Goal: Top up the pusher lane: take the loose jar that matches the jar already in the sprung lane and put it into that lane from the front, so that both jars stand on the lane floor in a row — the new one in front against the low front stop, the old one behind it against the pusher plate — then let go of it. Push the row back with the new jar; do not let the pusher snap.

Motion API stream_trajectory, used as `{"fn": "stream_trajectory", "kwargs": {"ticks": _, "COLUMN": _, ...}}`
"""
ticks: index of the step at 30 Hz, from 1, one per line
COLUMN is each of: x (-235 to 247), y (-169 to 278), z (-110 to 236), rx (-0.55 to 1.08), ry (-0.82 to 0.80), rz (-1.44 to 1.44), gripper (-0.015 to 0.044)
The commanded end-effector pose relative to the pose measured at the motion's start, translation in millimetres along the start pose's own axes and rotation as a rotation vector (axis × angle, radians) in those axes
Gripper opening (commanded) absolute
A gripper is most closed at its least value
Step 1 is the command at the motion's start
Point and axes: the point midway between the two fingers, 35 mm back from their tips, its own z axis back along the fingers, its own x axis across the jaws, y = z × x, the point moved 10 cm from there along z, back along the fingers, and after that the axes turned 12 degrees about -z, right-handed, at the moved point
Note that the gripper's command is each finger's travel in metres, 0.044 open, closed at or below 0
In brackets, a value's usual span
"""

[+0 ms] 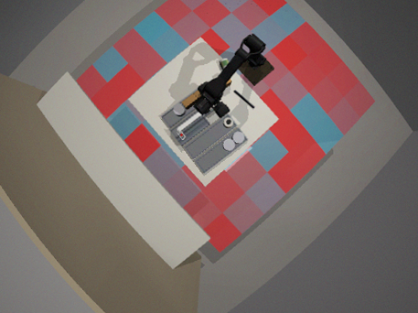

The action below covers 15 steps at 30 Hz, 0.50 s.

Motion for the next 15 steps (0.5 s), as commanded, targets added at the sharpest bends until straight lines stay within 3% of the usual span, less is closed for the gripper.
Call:
{"fn": "stream_trajectory", "kwargs": {"ticks": 1, "x": 0.2, "y": -0.6, "z": -0.1, "rx": -0.012, "ry": -0.002, "rz": 0.002, "gripper": 0.0000}}
{"fn": "stream_trajectory", "kwargs": {"ticks": 15, "x": -0.3, "y": 1.7, "z": -0.1, "rx": -0.012, "ry": -0.002, "rz": 0.002, "gripper": 0.0000}}
